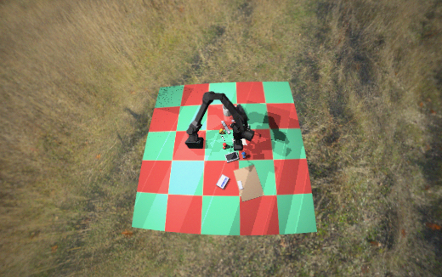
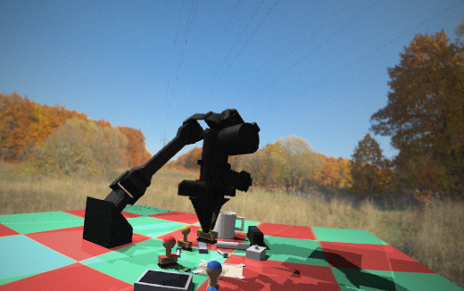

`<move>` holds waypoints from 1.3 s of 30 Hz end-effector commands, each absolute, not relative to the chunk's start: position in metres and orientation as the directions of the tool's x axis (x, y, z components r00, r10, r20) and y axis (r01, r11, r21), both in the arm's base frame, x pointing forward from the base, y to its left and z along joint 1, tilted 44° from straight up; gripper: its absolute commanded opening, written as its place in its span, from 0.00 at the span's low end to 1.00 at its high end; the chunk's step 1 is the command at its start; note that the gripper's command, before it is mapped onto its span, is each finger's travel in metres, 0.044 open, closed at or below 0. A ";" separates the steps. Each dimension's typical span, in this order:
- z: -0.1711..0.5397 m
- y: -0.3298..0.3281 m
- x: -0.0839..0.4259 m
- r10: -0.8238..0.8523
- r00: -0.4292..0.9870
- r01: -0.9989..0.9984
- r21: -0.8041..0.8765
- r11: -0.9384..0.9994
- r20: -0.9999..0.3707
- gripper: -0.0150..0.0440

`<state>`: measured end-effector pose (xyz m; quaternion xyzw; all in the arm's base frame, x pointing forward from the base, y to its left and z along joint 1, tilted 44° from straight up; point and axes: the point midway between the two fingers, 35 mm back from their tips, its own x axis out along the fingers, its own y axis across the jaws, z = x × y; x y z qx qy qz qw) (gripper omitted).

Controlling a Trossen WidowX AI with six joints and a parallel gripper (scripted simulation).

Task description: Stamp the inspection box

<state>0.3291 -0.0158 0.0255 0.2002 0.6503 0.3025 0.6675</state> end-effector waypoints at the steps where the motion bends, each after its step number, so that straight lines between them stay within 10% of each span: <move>1: 0.045 0.006 0.336 0.672 -0.026 -0.153 0.668 0.729 -0.740 0.25; 39: 0.038 0.030 0.338 0.674 -0.024 -0.157 0.668 0.727 -0.739 0.25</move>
